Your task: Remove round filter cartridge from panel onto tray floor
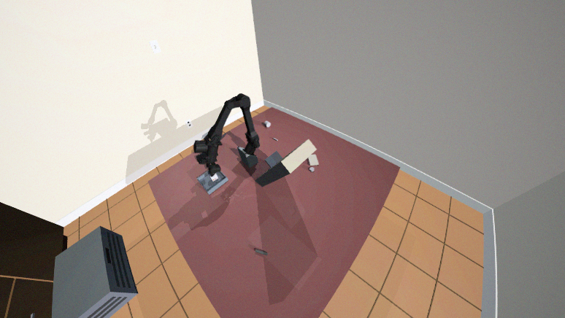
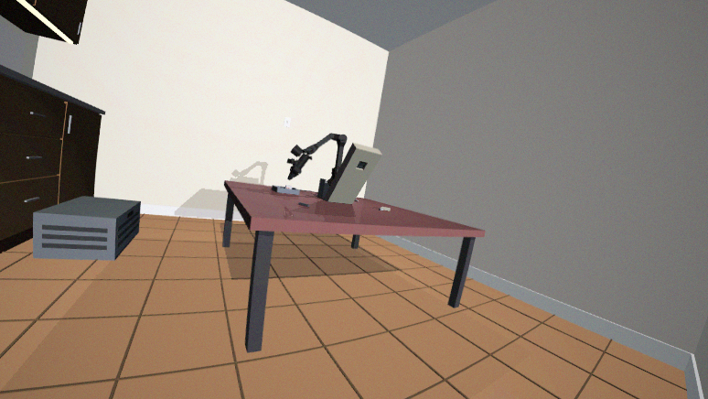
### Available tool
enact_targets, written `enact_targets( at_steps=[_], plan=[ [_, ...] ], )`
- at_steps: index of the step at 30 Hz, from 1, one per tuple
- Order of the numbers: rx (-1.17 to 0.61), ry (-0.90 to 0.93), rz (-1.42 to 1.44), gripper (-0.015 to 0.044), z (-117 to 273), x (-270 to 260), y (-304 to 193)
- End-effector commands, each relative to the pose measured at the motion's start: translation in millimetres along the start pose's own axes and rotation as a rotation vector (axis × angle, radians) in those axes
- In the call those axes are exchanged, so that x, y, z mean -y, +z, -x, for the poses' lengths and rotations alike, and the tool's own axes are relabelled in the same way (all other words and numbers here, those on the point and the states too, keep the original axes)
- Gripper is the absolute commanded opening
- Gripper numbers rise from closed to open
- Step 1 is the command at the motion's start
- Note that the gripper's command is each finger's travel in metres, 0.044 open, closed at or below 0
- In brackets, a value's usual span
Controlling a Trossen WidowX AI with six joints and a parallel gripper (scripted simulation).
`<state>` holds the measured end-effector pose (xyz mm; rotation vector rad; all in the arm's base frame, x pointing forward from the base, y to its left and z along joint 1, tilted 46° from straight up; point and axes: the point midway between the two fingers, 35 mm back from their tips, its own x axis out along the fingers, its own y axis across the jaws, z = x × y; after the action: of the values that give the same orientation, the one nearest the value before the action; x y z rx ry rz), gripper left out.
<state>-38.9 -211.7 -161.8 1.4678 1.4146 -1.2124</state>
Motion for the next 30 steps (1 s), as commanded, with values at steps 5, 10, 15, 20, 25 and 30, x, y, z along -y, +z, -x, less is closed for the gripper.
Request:
enact_targets(
  at_steps=[5,10,15,20,25,30],
  plan=[
    [0.037,0.0,-0.002,0.044,16.3,0.2,15.2],
    [0.037,0.0,-0.002,0.044,16.3,0.2,15.2],
    [0.037,0.0,-0.002,0.044,16.3,0.2,15.2],
    [0.037,0.0,-0.002,0.044,16.3,0.2,15.2],
    [0.037,0.0,-0.002,0.044,16.3,0.2,15.2],
    [0.037,0.0,-0.002,0.044,16.3,0.2,15.2]
  ],
)
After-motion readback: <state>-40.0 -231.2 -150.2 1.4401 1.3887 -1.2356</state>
